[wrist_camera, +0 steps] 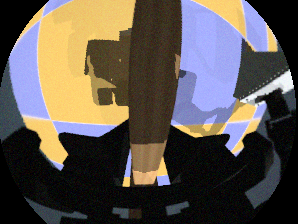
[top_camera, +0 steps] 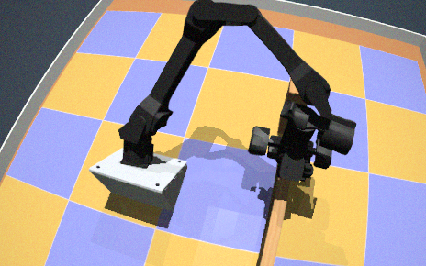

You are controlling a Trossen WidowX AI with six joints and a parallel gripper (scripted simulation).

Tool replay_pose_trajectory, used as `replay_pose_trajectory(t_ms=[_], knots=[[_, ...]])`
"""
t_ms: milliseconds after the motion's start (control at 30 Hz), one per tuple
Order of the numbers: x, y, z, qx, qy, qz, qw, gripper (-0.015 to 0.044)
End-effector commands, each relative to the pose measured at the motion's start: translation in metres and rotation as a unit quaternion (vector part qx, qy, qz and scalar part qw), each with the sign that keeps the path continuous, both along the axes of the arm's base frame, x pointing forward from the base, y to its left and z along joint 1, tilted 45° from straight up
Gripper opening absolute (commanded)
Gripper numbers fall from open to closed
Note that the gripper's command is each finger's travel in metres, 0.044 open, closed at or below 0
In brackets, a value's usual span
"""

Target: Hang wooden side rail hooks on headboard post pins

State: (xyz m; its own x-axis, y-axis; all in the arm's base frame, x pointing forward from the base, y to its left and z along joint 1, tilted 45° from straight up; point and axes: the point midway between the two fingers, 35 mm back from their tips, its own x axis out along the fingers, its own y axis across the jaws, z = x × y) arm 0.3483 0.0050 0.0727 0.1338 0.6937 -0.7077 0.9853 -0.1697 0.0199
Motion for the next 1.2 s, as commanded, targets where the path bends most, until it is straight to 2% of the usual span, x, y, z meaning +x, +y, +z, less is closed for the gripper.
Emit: replay_pose_trajectory(t_ms=[0,1167], knots=[[0.0013,-0.0026,0.0055,-0.002,-0.005,-0.006,1.0,0.0],[0.001,0.0003,0.0082,-0.002,-0.005,-0.006,1.0,0.0]])
